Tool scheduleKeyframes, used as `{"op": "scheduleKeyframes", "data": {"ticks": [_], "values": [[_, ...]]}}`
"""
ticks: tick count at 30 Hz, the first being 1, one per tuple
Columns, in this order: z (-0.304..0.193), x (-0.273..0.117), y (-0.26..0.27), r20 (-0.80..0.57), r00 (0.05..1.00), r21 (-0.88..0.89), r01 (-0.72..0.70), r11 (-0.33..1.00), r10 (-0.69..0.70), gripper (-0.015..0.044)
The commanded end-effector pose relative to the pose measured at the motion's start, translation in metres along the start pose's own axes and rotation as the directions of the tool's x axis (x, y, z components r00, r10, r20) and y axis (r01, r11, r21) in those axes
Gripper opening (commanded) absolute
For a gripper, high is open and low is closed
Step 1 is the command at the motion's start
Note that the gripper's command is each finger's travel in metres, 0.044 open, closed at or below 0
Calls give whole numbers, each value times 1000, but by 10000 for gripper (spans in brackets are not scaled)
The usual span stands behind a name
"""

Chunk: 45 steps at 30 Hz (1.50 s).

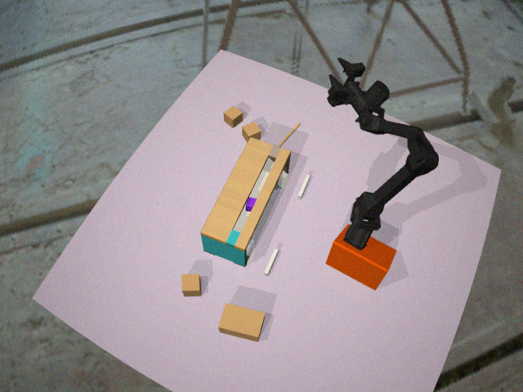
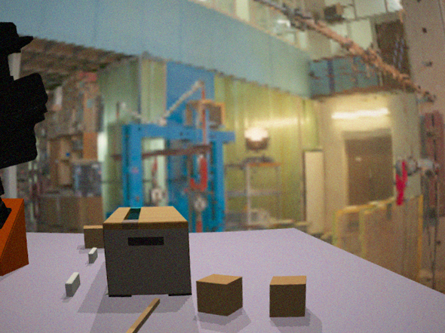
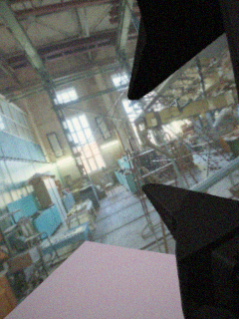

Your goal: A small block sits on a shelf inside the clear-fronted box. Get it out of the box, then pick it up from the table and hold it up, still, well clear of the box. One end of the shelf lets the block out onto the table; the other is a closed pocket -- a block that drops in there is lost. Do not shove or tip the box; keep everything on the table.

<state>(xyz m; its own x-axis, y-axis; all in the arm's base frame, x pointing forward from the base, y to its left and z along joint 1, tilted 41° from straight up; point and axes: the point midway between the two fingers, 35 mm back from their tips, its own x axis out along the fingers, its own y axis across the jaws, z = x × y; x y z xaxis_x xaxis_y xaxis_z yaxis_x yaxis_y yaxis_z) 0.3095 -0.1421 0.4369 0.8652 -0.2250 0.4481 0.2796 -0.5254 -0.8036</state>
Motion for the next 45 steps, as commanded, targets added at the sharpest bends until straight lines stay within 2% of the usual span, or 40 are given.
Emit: {"op": "scheduleKeyframes", "data": {"ticks": [1, 5, 9, 14, 18, 25, 28, 31, 34, 37, 41, 45], "values": [[38, 20, 39, 85, 985, 164, -165, 973, 152, 400], [90, 30, 77, 198, 928, 283, -362, 888, 315, 400], [150, 26, 115, 316, 819, 331, -568, 754, 478, 400], [225, 2, 153, 431, 625, 295, -779, 554, 651, 400], [281, -33, 174, 475, 440, 201, -897, 393, 762, 400], [355, -114, 196, 413, 112, -27, -990, 135, 904, 400], [378, -155, 200, 325, -18, -137, -990, 29, 946, 400], [391, -193, 201, 200, -108, -234, -970, -59, 974, 400], [393, -230, 198, 45, -152, -335, -933, -129, 987, 400], [389, -256, 196, -99, -141, -419, -892, -170, 985, 400], [386, -286, 188, -334, -3, -563, -801, -202, 943, 400], [386, -297, 180, -419, 110, -638, -742, -207, 901, 400]]}}
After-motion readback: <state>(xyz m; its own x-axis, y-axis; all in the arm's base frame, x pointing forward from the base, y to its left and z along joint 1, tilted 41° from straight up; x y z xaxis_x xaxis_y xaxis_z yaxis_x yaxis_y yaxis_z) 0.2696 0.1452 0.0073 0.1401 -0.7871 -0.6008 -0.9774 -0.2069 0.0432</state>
